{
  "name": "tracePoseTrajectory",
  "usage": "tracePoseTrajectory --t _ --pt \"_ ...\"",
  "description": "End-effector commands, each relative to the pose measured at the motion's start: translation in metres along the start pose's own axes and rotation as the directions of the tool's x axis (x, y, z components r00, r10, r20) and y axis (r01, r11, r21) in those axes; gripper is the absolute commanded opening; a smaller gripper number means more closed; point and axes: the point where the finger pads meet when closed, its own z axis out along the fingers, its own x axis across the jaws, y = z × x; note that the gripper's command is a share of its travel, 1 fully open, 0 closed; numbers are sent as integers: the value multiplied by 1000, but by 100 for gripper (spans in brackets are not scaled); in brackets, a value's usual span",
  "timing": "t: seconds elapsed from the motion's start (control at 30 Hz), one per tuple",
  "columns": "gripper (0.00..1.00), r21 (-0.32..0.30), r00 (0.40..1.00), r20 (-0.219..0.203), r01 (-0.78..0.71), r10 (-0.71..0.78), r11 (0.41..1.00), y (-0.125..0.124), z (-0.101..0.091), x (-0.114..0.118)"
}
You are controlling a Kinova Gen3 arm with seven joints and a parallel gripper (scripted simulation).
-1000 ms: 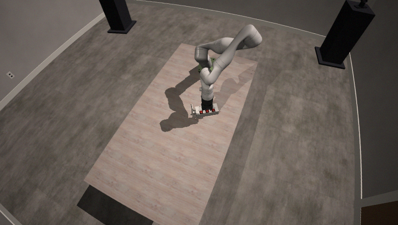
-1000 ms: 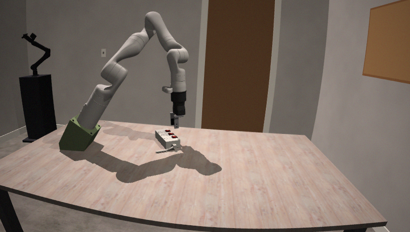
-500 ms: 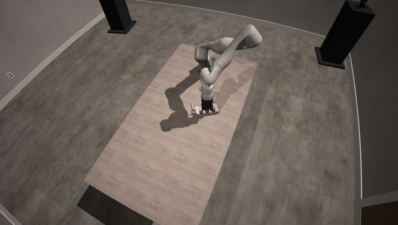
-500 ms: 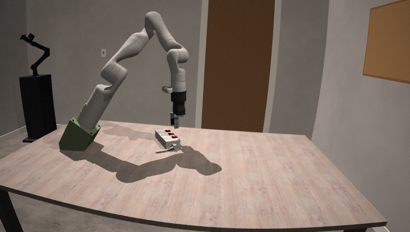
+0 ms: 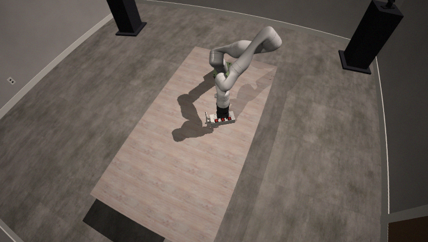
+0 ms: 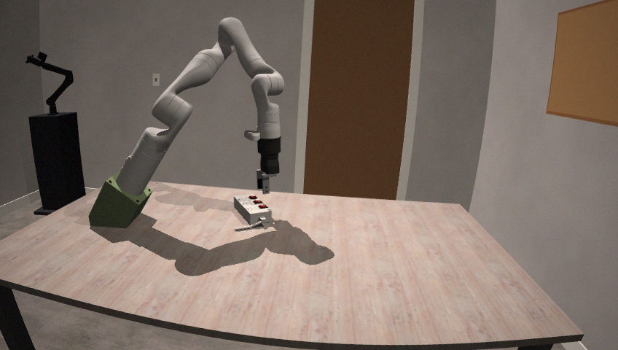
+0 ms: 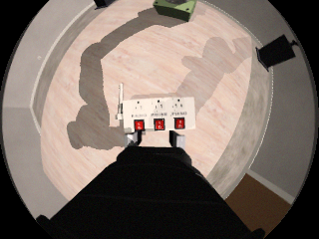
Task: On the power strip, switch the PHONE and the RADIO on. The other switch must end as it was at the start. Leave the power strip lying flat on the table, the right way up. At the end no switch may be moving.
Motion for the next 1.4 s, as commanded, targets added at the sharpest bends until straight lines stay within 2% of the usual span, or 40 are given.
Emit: tracePoseTrajectory --t 0.0,0.63,0.83,1.0,1.07,1.23,1.37 --pt "100 -1 1000 0 0 0 1000 0 0 0" --pt "100 1 1000 0 -16 16 1000 -2 -3 -1" --pt "100 19 987 6 -163 163 986 -19 -29 -8" --pt "100 40 937 11 -349 349 936 -43 -60 -11" --pt "100 40 937 11 -349 349 936 -43 -60 -11" --pt "100 53 885 13 -466 466 883 -60 -80 -9" --pt "100 55 876 13 -483 483 874 -62 -83 -9"
